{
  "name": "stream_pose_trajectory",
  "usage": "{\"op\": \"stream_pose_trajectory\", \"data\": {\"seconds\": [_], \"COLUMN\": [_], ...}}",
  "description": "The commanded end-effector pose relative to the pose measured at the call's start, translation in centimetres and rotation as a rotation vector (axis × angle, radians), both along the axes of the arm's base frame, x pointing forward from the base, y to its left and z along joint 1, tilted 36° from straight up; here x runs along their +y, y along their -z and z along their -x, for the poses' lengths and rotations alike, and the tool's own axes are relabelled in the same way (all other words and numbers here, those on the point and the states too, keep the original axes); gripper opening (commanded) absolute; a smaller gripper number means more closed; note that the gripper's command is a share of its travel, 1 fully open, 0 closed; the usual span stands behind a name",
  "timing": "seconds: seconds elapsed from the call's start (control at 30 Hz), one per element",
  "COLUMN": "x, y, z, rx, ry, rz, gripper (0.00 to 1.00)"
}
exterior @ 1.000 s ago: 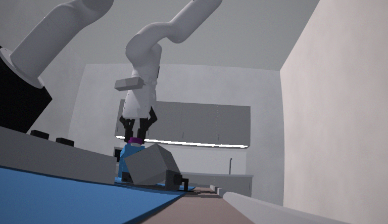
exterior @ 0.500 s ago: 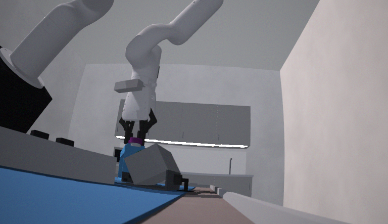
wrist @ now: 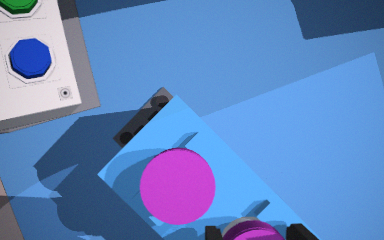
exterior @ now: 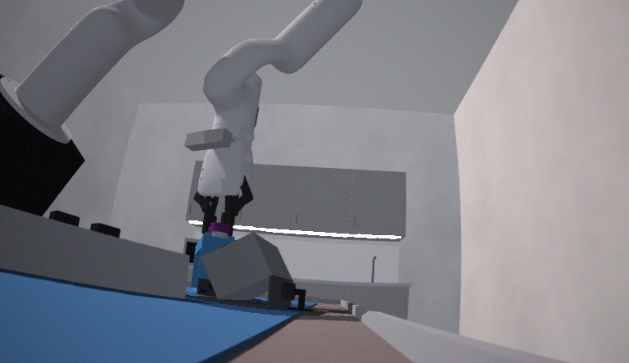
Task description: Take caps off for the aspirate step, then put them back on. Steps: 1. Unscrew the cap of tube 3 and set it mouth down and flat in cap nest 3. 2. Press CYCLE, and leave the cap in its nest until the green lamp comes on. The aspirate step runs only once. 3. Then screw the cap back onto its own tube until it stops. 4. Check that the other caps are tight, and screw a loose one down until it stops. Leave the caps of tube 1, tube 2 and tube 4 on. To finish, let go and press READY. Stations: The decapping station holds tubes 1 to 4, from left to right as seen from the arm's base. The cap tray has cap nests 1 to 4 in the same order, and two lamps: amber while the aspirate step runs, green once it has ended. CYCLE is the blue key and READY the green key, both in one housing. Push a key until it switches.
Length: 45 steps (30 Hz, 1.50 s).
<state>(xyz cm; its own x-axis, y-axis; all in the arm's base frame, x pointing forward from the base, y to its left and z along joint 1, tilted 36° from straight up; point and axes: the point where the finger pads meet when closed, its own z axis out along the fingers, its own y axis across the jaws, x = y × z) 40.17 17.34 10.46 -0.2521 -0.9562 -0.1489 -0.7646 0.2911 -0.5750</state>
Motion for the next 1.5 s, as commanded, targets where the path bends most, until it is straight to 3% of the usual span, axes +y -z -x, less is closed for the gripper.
{"op": "stream_pose_trajectory", "data": {"seconds": [0.0, 0.2, 0.27, 0.73, 0.83, 1.27, 1.47], "x": [0.01, 0.01, 0.01, 0.01, 0.01, 0.01, 0.01], "y": [-0.02, -0.02, -0.02, -0.06, -0.06, -0.08, -0.08], "z": [-0.01, 0.0, 0.0, 0.02, 0.02, 0.04, 0.04], "rx": [0.0, 0.009, 0.009, 0.028, 0.029, 0.046, 0.048], "ry": [0.0, -0.241, -0.241, -0.752, -0.764, -1.239, -1.263], "rz": [0.0, 0.178, 0.178, 0.553, 0.563, 0.913, 0.932], "gripper": [0.0, 0.0, 0.0, 0.0, 0.0, 0.0, 0.0]}}
